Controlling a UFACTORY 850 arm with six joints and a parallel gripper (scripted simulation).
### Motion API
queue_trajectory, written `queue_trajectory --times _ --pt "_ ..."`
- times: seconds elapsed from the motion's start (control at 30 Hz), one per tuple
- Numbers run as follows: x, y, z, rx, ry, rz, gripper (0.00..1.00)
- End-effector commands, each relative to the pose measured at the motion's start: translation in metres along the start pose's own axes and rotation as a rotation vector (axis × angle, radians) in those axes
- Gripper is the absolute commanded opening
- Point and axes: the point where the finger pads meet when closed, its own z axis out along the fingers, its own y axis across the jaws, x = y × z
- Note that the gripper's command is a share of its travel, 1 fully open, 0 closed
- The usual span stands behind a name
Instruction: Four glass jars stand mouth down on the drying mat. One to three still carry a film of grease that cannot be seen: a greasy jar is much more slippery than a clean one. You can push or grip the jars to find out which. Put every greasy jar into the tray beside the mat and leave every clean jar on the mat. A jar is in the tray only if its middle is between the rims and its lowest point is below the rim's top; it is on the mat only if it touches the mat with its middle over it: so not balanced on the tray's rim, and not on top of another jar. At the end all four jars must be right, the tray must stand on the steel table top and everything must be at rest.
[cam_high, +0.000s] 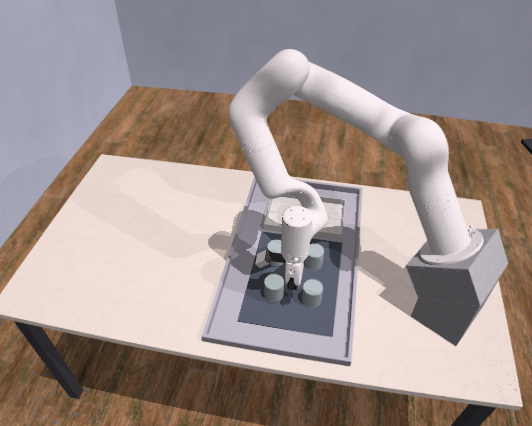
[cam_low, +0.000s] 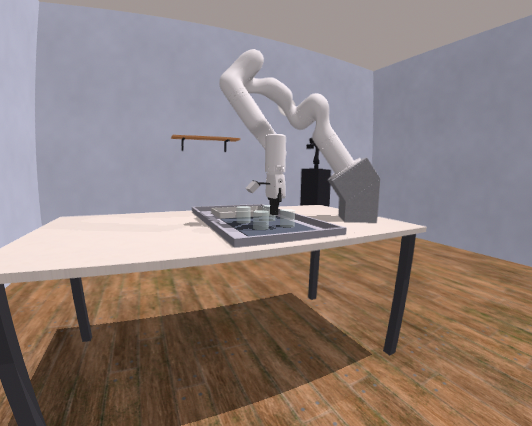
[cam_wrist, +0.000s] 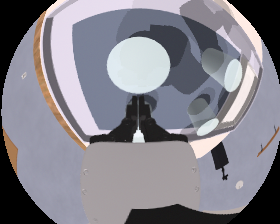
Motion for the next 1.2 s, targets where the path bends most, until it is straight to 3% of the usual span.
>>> queue_trajectory --times 0.0,1.17 --pt "0.0009 -0.0002 -0.0003 0.000 0.001 0.000 0.00" --pt "0.0050 -0.0002 -0.0003 0.000 0.001 0.000 0.00"
